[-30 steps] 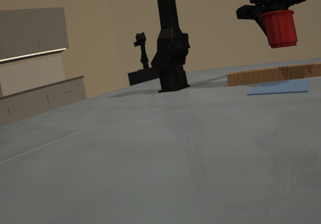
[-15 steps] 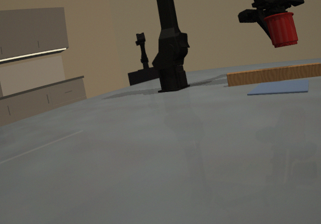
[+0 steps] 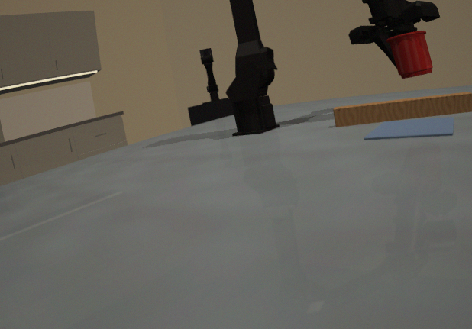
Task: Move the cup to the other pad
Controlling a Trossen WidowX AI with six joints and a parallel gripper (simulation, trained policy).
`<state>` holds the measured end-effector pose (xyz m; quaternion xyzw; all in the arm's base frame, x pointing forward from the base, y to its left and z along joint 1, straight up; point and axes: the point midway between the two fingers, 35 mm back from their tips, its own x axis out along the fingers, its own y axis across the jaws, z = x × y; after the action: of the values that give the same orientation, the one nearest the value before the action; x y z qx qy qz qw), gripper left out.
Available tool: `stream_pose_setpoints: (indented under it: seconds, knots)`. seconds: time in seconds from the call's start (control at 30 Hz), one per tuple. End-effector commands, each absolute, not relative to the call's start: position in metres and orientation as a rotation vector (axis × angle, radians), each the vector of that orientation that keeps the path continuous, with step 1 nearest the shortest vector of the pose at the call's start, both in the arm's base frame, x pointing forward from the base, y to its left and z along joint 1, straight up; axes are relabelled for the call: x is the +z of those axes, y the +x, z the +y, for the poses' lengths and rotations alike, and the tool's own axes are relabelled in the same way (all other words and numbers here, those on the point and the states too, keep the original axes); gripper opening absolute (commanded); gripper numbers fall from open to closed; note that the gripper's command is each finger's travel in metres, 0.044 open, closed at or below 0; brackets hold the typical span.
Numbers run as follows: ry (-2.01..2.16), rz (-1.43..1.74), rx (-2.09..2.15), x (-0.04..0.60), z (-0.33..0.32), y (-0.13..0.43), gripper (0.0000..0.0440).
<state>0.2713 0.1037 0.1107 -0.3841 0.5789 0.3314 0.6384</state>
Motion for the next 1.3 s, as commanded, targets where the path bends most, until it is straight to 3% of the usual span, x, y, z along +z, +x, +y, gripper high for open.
stream_pose_setpoints:
  seconds: [0.0, 0.7, 0.97, 1.1, 1.27]
  knots:
    - [-0.881, 1.300, 0.753, 0.109, 0.111, 0.266, 0.0000]
    - [-0.869, 1.290, 0.717, 0.063, 0.122, 0.244, 0.0012]
    - [-0.845, 1.265, 0.702, 0.057, 0.121, 0.245, 0.0060]
    - [-0.817, 1.224, 0.698, 0.063, 0.124, 0.250, 0.0133]
    - [-0.794, 1.183, 0.707, 0.071, 0.126, 0.250, 0.0148]
